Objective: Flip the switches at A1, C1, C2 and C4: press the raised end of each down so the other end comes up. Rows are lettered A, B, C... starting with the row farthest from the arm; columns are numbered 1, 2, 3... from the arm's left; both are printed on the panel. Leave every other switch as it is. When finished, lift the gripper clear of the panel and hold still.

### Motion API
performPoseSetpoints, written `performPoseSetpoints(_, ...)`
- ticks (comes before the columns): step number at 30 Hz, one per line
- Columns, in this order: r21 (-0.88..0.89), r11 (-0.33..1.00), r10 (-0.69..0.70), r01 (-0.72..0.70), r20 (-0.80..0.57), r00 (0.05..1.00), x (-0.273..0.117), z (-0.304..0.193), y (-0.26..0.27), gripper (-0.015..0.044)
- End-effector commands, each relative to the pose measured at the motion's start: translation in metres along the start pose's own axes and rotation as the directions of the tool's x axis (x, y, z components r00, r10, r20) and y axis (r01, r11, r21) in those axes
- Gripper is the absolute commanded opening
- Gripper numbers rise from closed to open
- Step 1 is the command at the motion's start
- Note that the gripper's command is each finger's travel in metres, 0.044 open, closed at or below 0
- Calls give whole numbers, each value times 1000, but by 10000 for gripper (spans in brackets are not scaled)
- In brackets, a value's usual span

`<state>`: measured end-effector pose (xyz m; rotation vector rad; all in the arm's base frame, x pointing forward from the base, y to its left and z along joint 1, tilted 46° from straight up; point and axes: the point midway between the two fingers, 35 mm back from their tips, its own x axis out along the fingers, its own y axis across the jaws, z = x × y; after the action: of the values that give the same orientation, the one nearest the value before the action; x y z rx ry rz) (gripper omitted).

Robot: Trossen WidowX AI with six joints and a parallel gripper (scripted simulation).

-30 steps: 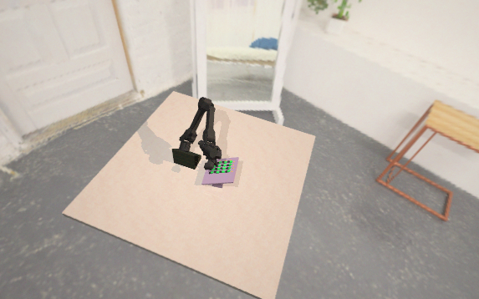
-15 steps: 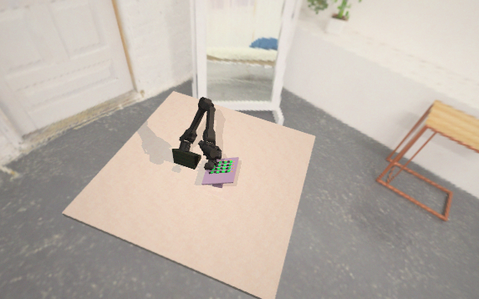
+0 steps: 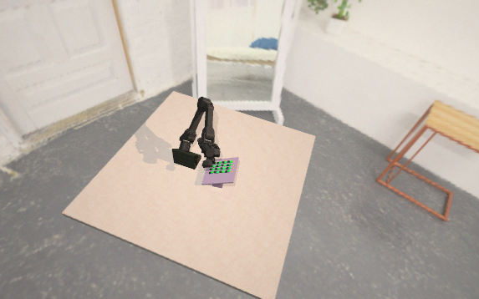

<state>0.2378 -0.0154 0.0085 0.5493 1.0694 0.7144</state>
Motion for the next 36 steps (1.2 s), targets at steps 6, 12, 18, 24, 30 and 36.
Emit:
performPoseSetpoints(6,-11,1000,-3,3,0,1000,-38,3,-1,0)
performPoseSetpoints(12,-13,1000,-5,5,0,1000,-39,4,-51,0)
performPoseSetpoints(18,-13,1000,-7,7,13,1000,-21,4,-54,0)
performPoseSetpoints(24,-13,1000,-4,4,27,1000,-4,3,-53,0)
performPoseSetpoints(30,-14,1000,-3,3,28,1000,7,3,-52,0)
performPoseSetpoints(36,-14,1000,-3,4,28,1000,15,3,-53,0)
